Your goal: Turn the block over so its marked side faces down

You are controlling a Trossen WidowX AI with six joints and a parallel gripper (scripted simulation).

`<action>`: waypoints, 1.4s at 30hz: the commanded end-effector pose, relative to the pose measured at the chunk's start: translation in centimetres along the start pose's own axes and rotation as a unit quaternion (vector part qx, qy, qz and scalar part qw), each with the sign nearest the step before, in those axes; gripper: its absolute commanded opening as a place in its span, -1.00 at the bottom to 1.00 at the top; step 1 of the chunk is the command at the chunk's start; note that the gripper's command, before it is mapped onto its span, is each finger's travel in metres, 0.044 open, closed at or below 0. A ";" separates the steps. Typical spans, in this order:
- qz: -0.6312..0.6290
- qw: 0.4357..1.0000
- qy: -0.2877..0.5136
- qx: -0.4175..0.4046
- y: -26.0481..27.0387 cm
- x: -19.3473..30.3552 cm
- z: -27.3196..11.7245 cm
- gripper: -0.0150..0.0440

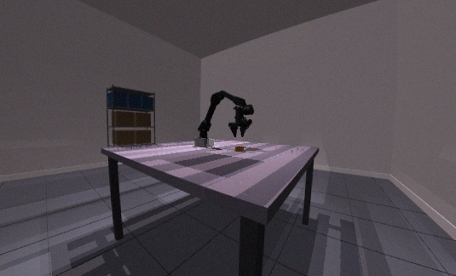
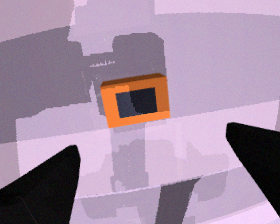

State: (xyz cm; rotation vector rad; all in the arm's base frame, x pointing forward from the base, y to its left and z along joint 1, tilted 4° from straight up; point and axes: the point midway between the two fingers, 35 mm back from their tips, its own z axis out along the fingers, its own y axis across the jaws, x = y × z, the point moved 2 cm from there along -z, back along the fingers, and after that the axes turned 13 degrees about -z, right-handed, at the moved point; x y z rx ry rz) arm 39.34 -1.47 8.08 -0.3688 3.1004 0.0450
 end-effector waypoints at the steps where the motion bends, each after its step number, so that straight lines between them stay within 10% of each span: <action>1: -0.015 1.000 0.002 -0.013 0.1 -0.1 0.3 1.00; 42: -0.015 1.000 0.002 -0.013 0.3 -0.3 8.5 1.00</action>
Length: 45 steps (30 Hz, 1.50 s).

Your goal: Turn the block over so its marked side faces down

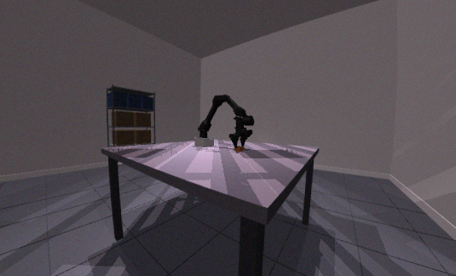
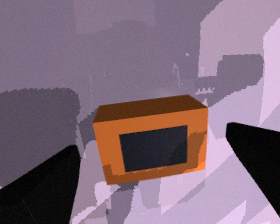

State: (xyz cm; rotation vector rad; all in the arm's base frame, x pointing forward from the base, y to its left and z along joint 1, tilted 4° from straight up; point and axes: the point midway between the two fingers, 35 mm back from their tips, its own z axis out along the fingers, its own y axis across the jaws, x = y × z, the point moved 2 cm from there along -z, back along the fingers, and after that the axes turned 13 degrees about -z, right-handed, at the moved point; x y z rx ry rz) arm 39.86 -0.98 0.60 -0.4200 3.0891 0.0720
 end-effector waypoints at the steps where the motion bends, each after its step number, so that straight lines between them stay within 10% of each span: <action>1: 0.001 1.000 0.005 -0.005 0.1 0.2 1.1 1.00; 9: 0.001 1.000 0.005 -0.005 0.1 0.2 1.1 0.47; 30: 0.001 1.000 0.005 -0.005 0.1 0.2 1.1 -0.01; 36: 0.001 1.000 0.005 -0.005 0.1 0.1 -1.9 -0.49; 45: 0.002 1.000 -0.020 0.001 0.1 0.1 -1.6 -0.49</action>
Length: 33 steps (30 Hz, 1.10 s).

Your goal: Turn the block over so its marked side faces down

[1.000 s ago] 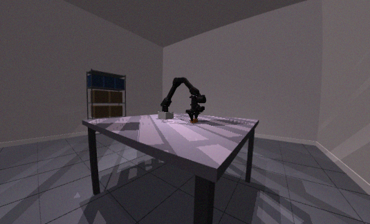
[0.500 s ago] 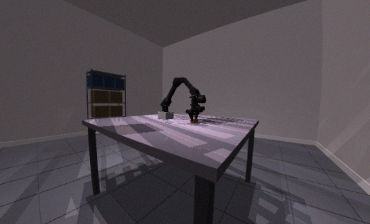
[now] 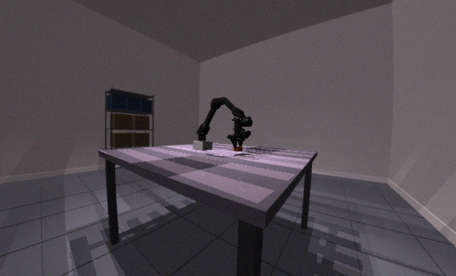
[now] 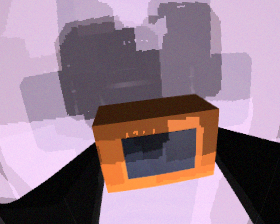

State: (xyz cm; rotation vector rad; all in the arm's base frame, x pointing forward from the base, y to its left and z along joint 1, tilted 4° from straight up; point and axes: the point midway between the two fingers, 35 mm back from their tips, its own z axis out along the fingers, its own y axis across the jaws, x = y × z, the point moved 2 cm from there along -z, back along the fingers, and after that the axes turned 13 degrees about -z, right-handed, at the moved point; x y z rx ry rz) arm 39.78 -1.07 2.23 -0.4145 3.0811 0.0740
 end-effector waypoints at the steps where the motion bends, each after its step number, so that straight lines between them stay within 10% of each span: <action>1: 0.001 1.000 -0.023 0.003 0.0 0.1 0.1 -0.49; 33: 0.001 0.968 -0.247 0.055 0.4 1.6 0.9 -0.49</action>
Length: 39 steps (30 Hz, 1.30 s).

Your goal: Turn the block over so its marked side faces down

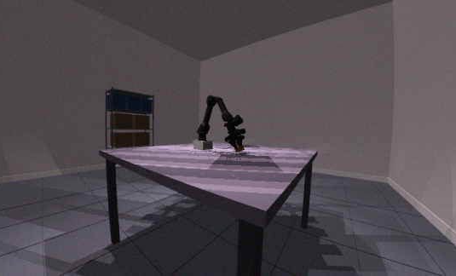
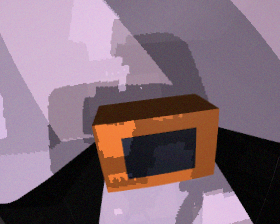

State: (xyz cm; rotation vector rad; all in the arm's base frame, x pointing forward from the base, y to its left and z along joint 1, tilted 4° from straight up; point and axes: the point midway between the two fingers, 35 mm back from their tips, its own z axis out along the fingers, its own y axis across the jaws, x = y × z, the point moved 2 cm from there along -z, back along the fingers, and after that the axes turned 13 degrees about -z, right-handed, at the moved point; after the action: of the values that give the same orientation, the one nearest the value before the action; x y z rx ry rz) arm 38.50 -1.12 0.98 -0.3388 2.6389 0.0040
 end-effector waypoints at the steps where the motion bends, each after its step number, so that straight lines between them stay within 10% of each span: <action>1: 0.001 0.999 -0.035 0.005 0.2 0.2 -0.5 -0.49; 39: 0.003 0.965 -0.254 0.057 0.4 2.0 3.3 -0.49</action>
State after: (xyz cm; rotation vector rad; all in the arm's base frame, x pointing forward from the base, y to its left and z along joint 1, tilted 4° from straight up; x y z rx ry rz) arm 39.00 -1.11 -2.19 -0.2567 2.1496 -0.0617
